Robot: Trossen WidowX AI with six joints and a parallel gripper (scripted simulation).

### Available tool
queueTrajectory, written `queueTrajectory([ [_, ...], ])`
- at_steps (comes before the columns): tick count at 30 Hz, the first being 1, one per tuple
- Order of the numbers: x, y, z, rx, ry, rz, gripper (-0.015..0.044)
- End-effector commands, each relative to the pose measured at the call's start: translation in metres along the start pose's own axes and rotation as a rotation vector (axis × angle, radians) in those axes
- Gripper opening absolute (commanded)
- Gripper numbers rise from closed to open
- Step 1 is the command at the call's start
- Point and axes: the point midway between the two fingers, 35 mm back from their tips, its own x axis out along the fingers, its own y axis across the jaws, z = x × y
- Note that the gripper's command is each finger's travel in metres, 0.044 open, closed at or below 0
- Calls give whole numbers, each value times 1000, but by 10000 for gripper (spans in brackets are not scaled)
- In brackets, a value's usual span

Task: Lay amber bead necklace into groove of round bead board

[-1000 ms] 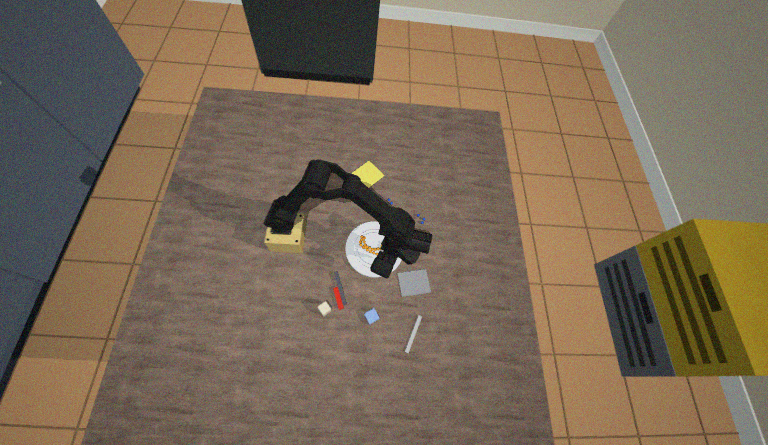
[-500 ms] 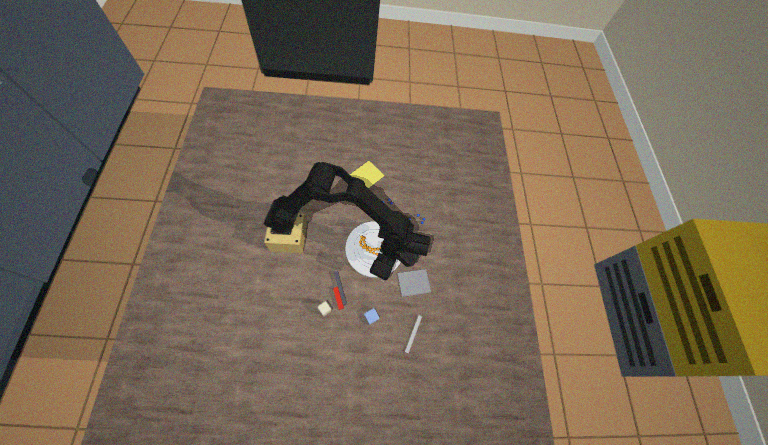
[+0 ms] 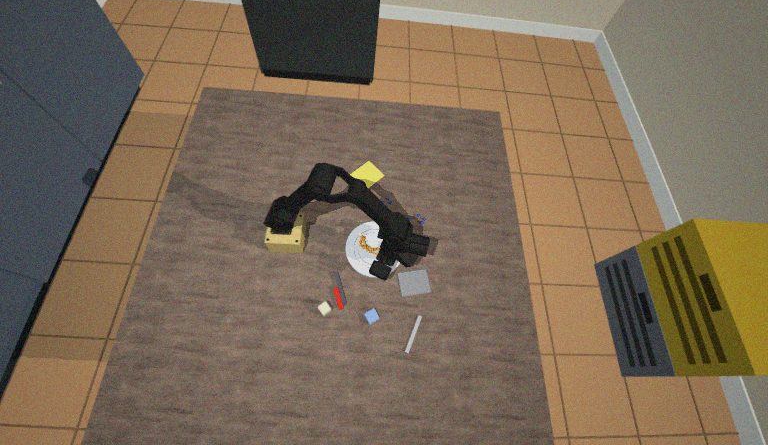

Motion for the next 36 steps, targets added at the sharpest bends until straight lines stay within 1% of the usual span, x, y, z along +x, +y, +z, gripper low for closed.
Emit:
queueTrajectory([
  [1,0,0,0,0,-1,0,0],
  [32,0,0,0,0,-1,0,0],
  [36,-6,0,-1,3,4,1,0],
])
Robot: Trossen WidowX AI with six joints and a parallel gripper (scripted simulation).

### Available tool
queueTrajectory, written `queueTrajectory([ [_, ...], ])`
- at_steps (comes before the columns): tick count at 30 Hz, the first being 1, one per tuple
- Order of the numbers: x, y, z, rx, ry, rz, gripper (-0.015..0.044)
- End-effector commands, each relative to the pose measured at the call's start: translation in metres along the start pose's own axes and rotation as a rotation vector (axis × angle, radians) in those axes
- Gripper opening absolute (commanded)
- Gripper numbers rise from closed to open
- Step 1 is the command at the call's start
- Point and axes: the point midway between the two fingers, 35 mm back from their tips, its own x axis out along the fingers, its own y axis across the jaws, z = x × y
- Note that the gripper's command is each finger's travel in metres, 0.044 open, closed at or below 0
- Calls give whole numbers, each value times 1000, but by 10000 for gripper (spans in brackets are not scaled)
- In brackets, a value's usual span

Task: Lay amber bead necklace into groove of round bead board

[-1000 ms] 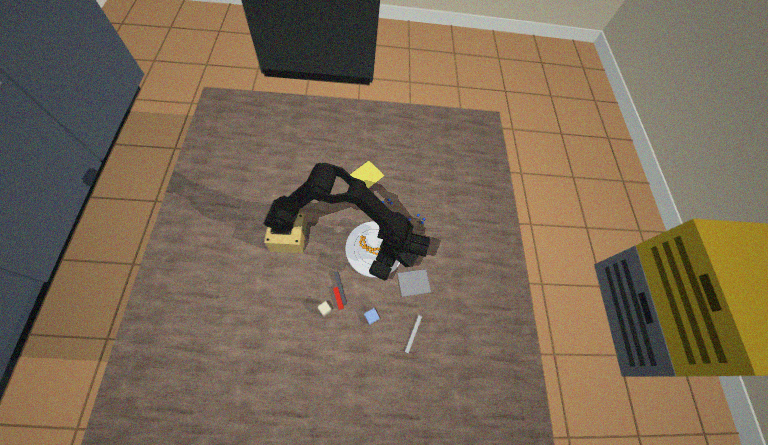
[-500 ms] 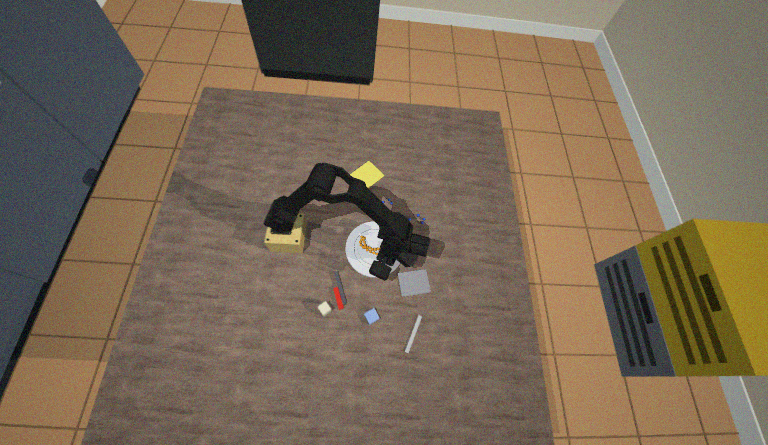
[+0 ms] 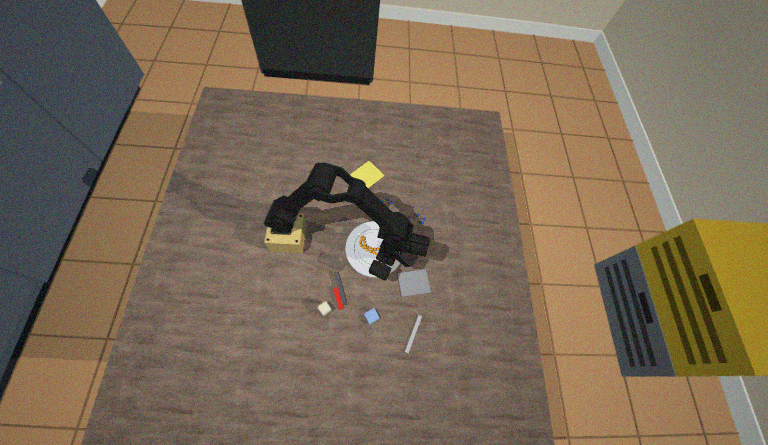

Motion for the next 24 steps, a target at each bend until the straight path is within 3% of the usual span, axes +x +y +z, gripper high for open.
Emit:
queueTrajectory([
  [1,-4,0,0,3,1,2,0],
  [21,4,-12,7,3,1,1,0],
  [24,0,-12,8,7,-6,1,79],
])
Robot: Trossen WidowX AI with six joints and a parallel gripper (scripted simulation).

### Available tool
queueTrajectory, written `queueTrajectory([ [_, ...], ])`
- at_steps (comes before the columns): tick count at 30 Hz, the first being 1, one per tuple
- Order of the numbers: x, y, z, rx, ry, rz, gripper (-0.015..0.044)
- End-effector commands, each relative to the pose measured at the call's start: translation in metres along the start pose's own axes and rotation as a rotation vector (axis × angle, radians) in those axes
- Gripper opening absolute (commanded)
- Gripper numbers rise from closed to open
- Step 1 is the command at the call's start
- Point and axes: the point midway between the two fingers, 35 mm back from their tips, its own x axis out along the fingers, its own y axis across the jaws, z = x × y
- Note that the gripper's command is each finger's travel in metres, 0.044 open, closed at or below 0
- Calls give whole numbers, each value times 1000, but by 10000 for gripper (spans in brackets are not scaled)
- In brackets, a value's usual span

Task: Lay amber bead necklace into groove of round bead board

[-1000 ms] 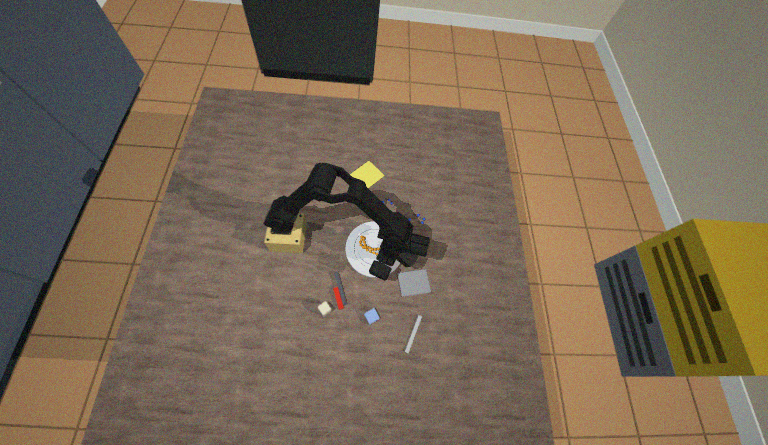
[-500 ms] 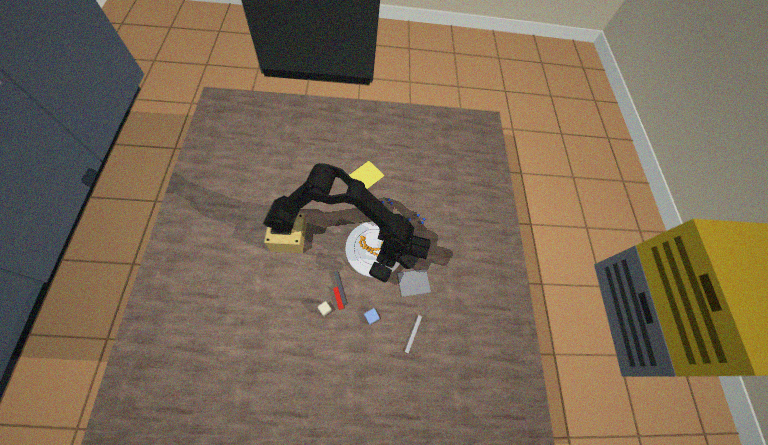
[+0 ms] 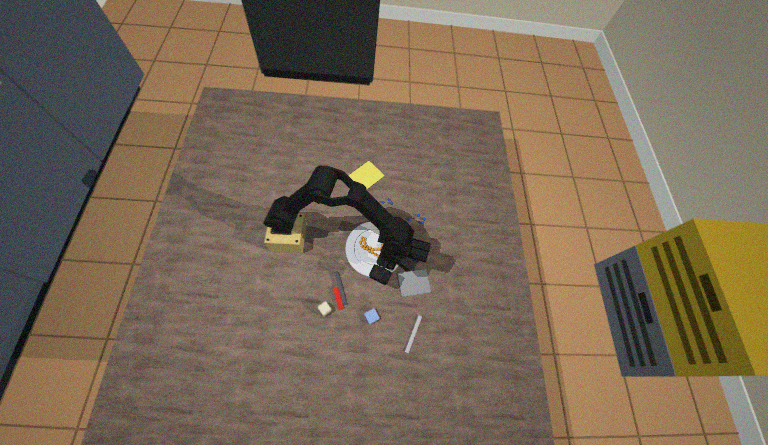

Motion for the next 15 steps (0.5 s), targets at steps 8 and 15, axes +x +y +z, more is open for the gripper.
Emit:
queueTrajectory([
  [8,0,0,0,0,-1,0,289],
  [15,-3,0,-1,-2,5,0,440],
])
